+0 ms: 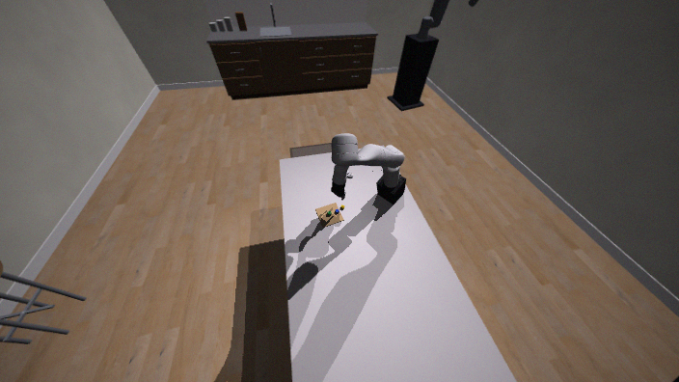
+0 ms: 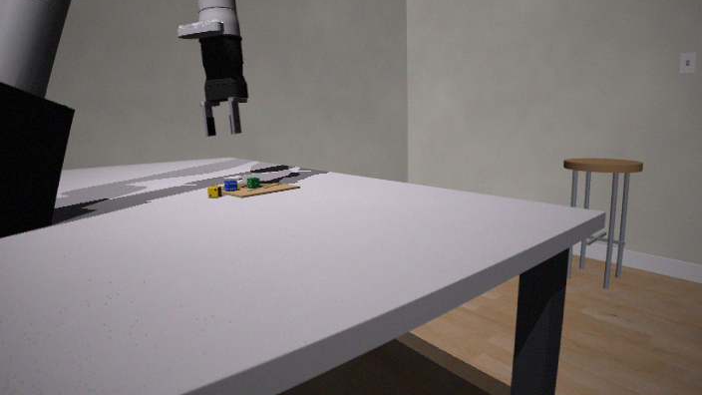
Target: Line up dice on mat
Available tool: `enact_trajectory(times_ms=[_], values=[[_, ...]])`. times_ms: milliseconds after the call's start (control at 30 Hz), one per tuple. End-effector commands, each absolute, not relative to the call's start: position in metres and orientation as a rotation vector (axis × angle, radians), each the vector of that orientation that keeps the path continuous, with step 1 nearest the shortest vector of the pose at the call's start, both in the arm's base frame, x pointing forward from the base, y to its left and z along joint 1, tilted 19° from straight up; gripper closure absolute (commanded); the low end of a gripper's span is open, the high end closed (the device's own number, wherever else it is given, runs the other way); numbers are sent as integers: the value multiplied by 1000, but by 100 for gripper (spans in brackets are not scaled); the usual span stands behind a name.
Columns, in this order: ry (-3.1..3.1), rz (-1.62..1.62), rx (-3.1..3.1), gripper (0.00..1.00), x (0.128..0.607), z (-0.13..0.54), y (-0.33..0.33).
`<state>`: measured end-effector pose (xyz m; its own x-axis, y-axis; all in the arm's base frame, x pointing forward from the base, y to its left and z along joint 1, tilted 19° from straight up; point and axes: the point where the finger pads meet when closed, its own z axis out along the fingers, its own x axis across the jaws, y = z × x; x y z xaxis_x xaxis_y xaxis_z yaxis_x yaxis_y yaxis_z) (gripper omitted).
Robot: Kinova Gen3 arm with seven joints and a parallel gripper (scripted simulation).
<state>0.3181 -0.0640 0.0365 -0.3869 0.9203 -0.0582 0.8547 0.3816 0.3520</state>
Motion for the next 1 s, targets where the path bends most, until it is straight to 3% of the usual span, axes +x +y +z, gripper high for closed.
enact_trajectory(times_ms=[0, 700, 733, 967], values=[[2497, 353, 1462, 0, 312, 21, -61], [2637, 352, 1213, 0, 313, 1, -43], [2637, 352, 1213, 30, 313, 1, -43], [2637, 352, 1213, 30, 313, 1, -43]])
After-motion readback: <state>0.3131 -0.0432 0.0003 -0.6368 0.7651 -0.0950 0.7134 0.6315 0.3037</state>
